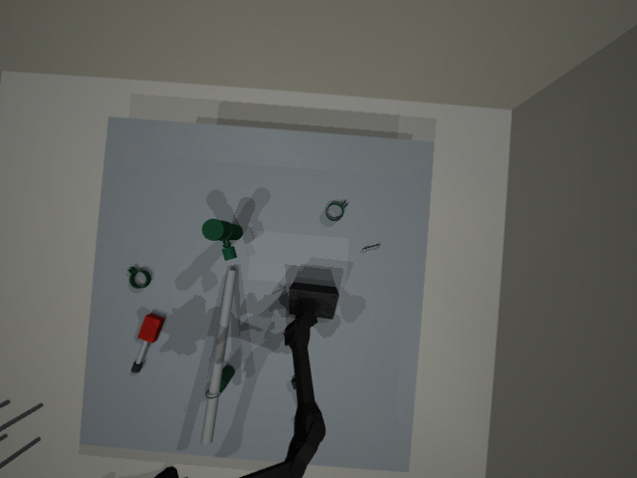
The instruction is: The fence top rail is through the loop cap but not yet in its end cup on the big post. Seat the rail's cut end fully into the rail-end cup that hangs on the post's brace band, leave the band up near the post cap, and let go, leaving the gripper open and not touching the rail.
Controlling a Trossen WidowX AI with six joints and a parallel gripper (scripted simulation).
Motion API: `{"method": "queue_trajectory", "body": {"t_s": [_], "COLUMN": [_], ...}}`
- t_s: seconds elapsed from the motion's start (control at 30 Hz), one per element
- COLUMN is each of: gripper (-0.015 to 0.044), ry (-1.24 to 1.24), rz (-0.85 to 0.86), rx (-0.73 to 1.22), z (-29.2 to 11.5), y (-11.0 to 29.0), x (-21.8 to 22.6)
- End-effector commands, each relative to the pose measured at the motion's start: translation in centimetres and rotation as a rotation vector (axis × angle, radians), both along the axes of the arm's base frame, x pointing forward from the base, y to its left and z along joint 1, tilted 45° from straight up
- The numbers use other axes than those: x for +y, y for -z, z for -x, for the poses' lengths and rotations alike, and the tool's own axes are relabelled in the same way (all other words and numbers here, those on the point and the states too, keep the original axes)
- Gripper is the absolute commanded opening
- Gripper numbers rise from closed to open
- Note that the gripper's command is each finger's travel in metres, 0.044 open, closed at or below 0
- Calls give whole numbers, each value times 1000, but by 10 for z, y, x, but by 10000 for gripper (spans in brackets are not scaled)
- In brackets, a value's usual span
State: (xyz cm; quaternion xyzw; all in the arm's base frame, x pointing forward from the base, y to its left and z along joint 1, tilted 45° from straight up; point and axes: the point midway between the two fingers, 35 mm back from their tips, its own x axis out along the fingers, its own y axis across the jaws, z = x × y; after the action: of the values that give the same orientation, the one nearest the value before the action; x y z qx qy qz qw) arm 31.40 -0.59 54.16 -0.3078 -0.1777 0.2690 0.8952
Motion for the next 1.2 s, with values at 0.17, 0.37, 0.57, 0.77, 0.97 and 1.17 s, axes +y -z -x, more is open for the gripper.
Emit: {"method": "queue_trajectory", "body": {"t_s": [0.17,0.37,0.57,0.77,0.97,1.17], "gripper": [440,440,440,440,440,440], "ry": [139,204,235,216,202,190], "rz": [-205,-364,-543,-755,-810,-779], "rx": [484,825,1168,1519,1602,1585], "z": [-54,-52,-24,23,35,35], "y": [134,230,315,379,389,391], "x": [-69,-99,-110,-102,-98,-100]}}
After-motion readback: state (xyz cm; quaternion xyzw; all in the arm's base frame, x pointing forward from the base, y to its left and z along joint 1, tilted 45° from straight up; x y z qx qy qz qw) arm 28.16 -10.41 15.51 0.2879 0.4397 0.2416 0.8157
